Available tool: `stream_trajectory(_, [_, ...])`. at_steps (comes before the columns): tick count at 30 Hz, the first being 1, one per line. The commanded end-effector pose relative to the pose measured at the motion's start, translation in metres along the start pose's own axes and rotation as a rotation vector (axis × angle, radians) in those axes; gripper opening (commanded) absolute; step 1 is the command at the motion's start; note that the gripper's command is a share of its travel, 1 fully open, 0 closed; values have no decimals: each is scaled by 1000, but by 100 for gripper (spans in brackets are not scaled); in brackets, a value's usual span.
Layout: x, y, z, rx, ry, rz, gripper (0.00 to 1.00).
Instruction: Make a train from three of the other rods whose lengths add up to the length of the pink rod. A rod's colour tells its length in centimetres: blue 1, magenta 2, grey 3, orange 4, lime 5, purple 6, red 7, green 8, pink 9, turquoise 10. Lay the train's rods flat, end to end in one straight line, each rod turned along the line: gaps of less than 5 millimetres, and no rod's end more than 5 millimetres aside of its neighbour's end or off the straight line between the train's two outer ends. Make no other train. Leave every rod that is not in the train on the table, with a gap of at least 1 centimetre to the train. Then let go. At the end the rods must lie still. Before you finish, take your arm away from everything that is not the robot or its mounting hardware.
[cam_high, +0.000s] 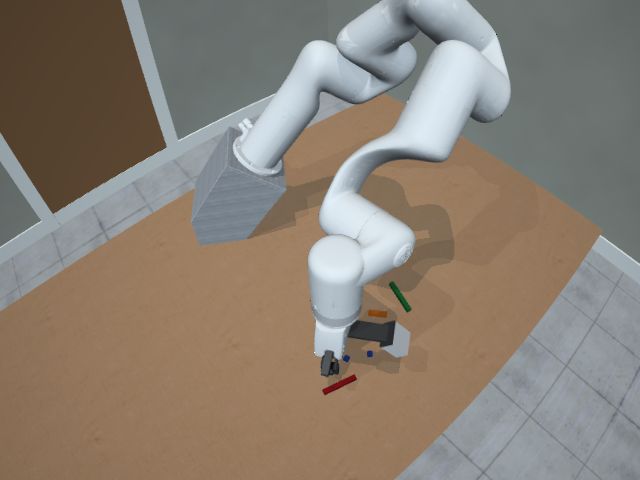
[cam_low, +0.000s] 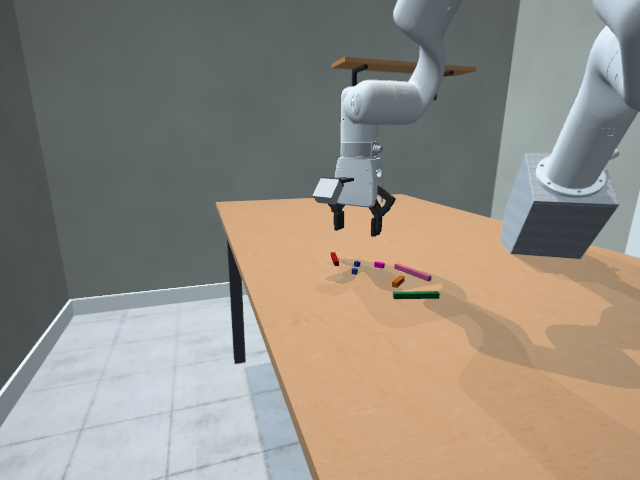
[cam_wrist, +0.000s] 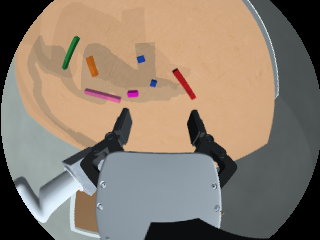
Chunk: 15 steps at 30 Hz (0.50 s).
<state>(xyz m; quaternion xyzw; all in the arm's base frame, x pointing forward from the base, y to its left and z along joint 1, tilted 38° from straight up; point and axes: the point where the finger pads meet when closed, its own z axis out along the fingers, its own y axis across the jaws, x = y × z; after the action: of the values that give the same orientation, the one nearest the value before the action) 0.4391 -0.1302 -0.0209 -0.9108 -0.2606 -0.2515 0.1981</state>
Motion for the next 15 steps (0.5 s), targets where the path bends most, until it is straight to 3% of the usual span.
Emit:
stream_trajectory(1, [1, 1, -1, -10, 13, -167, 100])
stream_trajectory(15, [1, 2, -1, -11, 10, -563, 100])
